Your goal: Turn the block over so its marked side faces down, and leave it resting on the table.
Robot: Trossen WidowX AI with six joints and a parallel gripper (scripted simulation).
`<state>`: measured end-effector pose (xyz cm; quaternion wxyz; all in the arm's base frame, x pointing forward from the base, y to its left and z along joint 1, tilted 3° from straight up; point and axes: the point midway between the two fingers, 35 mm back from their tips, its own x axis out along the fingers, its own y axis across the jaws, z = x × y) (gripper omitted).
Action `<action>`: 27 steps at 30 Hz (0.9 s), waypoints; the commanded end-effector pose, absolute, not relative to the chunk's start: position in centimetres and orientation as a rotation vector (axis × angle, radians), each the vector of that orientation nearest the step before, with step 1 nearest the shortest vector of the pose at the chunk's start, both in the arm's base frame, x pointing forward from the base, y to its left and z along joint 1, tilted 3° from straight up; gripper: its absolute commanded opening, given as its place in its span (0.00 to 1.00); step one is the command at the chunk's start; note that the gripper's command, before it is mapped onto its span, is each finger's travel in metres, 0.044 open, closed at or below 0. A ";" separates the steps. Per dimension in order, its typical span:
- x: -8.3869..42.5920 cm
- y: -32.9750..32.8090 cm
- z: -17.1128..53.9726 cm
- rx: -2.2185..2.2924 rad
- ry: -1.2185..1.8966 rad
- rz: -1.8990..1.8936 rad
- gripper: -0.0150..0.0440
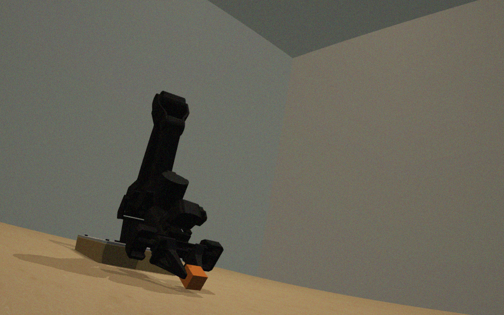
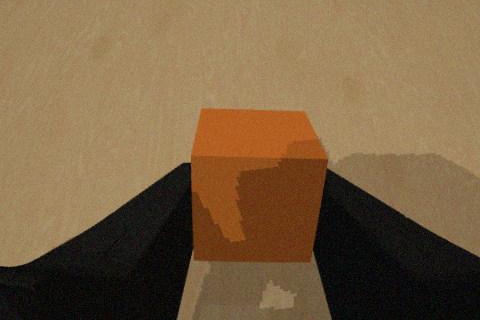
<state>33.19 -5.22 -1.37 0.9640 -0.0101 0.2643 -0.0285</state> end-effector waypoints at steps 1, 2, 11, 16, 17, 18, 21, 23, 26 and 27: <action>33.2 -5.2 -1.3 -0.018 0.531 -0.056 0.25; 33.2 -5.2 -1.3 -0.018 0.531 -0.056 0.30; 33.2 -5.2 -1.3 -0.018 0.531 -0.056 0.70; 33.2 -5.2 -1.3 -0.018 0.531 -0.056 0.92; 33.2 -5.2 -1.3 -0.018 0.531 -0.056 0.97; 33.2 -5.2 -1.3 -0.018 0.531 -0.056 1.00; 33.2 -5.2 -1.3 -0.018 0.531 -0.056 1.00; 33.2 -5.2 -1.3 -0.018 0.531 -0.056 1.00; 33.2 -5.2 -1.3 -0.018 0.531 -0.056 1.00; 33.2 -5.2 -1.3 -0.018 0.531 -0.056 1.00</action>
